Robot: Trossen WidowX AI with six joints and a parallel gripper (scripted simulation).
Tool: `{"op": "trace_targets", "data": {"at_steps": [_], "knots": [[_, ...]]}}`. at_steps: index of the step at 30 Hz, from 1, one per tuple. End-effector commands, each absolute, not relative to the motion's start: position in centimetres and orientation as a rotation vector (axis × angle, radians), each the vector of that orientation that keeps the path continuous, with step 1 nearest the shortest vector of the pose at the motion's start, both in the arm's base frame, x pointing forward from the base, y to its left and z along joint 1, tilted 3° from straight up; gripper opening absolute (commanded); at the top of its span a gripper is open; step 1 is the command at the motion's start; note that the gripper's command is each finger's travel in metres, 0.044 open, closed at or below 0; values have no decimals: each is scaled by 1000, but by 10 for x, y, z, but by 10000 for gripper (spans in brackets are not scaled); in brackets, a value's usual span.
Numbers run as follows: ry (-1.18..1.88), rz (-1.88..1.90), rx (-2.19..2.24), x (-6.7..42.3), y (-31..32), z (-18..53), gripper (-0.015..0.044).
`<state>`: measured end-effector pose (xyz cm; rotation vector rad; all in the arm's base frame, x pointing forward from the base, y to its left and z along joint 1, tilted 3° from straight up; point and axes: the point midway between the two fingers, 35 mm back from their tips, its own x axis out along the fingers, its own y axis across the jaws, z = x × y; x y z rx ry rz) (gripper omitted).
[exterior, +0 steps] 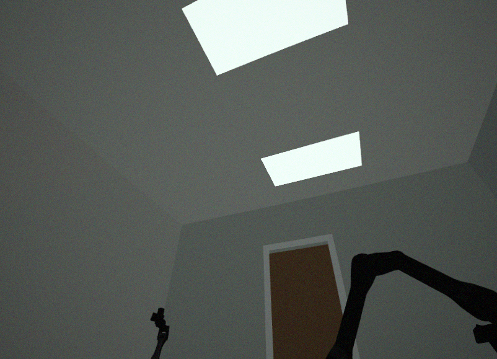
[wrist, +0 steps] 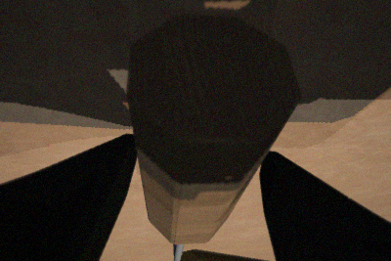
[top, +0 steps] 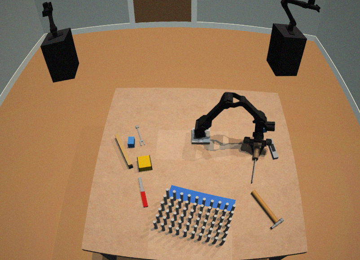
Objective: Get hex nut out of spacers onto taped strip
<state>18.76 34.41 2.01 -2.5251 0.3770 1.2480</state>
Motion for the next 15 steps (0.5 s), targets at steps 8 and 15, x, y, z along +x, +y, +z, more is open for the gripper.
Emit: {"op": "trace_targets", "data": {"at_steps": [8,15], "knots": [[377,1253,-2534,187,343,19,127],[378,1260,-2535,188,350,44,0]]}}
